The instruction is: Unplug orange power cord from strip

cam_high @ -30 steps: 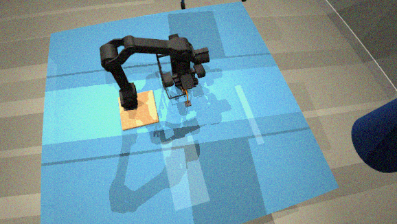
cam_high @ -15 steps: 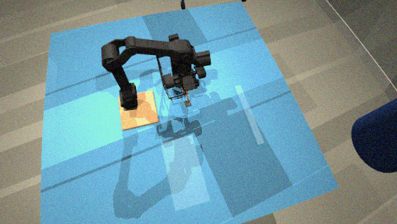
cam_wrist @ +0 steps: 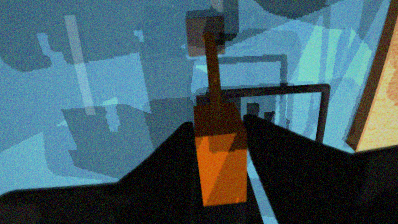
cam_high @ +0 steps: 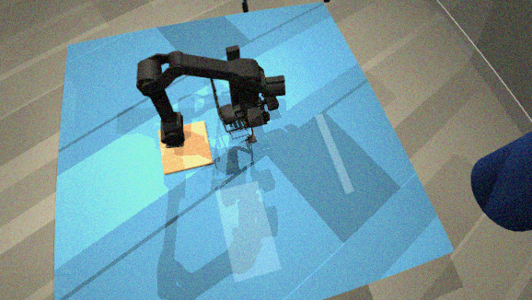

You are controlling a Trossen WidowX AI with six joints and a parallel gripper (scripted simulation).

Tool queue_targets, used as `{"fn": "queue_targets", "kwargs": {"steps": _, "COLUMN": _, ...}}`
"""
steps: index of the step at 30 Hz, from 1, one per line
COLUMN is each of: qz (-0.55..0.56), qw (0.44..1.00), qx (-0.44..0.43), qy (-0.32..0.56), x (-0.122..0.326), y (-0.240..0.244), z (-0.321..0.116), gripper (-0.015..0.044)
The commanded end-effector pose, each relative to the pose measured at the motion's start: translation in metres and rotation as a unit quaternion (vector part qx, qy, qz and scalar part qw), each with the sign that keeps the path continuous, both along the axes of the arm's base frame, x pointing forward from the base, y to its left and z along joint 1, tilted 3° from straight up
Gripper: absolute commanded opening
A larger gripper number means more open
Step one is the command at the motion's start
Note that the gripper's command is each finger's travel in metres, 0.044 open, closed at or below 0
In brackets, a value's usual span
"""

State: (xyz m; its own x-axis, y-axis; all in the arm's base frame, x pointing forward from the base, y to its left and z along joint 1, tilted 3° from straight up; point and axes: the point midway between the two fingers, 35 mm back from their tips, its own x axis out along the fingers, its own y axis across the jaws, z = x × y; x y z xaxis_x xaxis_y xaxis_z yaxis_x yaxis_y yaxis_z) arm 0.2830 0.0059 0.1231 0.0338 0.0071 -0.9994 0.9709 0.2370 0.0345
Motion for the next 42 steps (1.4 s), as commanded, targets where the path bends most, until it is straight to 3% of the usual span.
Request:
{"fn": "queue_targets", "kwargs": {"steps": 1, "qz": -0.018, "qw": 1.000, "qx": -0.025, "qy": -0.005, "x": 0.003, "y": -0.025, "z": 0.002, "gripper": 0.0000}}
{"fn": "queue_targets", "kwargs": {"steps": 3, "qz": -0.018, "qw": 1.000, "qx": -0.025, "qy": -0.005, "x": 0.003, "y": -0.028, "z": 0.003, "gripper": 0.0000}}
{"fn": "queue_targets", "kwargs": {"steps": 9, "qz": -0.010, "qw": 1.000, "qx": -0.018, "qy": -0.002, "x": 0.001, "y": -0.016, "z": 0.001, "gripper": 0.0158}}
{"fn": "queue_targets", "kwargs": {"steps": 42, "qz": -0.019, "qw": 1.000, "qx": -0.023, "qy": -0.004, "x": -0.003, "y": 0.003, "z": 0.008, "gripper": 0.0160}}
